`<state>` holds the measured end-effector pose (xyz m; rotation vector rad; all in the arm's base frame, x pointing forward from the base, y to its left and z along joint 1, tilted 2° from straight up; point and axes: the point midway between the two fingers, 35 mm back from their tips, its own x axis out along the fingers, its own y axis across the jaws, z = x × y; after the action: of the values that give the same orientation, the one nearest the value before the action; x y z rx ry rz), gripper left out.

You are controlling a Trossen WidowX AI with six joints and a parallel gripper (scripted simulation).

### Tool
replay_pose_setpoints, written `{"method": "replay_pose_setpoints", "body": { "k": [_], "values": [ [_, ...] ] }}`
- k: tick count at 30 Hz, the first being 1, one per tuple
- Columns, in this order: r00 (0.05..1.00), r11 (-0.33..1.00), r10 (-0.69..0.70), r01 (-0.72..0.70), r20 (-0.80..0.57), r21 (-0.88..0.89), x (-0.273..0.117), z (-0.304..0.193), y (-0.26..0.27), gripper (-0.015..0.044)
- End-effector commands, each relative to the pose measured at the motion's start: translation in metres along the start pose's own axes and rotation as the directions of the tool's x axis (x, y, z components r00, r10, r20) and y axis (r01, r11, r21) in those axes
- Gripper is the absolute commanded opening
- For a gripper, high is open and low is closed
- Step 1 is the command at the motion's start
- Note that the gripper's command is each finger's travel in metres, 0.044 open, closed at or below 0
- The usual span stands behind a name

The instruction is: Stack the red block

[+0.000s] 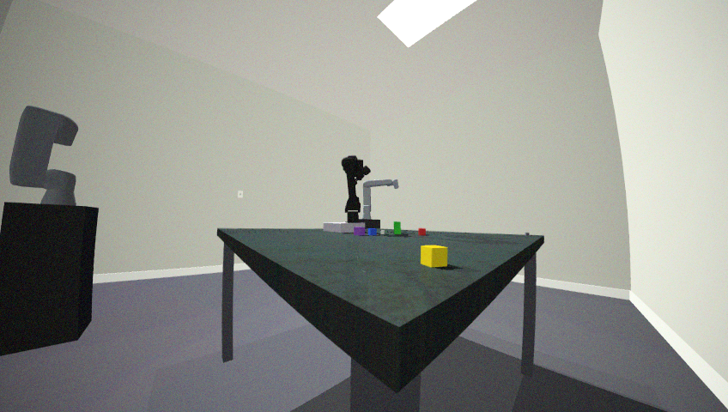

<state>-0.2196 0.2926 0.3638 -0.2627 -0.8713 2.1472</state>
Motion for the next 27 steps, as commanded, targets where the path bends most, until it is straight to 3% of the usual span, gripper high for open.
{"method": "replay_pose_setpoints", "body": {
  "k": [1,16,27],
  "values": [
    [1.0,1.0,-0.001,0.001,-0.003,0.0,0.0,-0.001,0.0,0.0426],
    [0.936,0.994,-0.097,0.107,-0.337,0.011,-0.01,-0.104,-0.066,0.044],
    [0.77,0.966,-0.153,0.249,-0.619,0.072,-0.044,-0.196,-0.121,0.044]
  ]
}}
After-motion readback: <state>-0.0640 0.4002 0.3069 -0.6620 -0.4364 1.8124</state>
